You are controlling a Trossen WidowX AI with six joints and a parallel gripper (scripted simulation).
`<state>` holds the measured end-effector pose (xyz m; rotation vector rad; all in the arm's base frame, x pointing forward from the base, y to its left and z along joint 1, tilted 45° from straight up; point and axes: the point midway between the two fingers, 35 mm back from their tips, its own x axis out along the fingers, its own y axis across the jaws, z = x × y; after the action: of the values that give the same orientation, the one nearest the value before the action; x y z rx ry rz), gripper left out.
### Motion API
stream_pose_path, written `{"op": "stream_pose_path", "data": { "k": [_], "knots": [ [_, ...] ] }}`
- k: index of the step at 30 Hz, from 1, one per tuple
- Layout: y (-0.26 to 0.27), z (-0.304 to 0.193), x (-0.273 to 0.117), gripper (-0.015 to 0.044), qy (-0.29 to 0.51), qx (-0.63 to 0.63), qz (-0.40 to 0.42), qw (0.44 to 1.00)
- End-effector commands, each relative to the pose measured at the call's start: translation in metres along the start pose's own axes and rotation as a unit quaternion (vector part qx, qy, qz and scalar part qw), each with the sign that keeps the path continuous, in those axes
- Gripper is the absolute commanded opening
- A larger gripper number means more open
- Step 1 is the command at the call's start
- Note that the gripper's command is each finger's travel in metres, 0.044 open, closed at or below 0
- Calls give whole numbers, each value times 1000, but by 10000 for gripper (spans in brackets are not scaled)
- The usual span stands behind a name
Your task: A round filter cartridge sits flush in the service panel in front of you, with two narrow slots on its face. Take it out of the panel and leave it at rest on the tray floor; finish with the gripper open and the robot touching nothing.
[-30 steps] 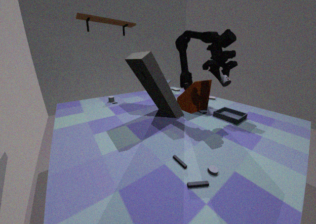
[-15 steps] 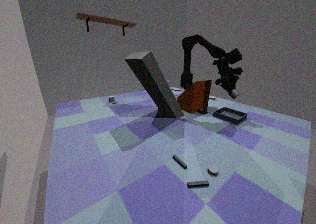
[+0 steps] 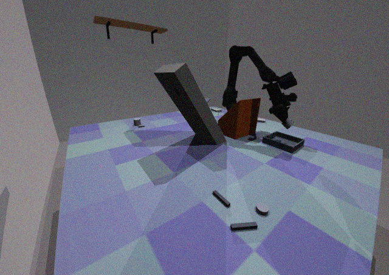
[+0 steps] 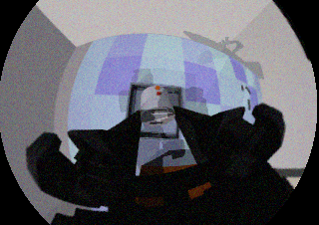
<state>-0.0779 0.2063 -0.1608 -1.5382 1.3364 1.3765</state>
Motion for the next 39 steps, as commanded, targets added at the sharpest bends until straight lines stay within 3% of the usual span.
{"op": "stream_pose_path", "data": {
  "k": [1, 14, 31, 35, 39],
  "knots": [
    [2, -8, 16, 0, 3, -3, 3, 1000],
    [2, -37, 59, 0, 3, -3, 3, 1000],
    [1, -37, 55, 440, 9, -3, 1, 1000],
    [1, -31, 48, 440, 9, -3, 1, 1000],
    [1, -5, 3, 440, 10, -3, 1, 1000]
  ]
}}
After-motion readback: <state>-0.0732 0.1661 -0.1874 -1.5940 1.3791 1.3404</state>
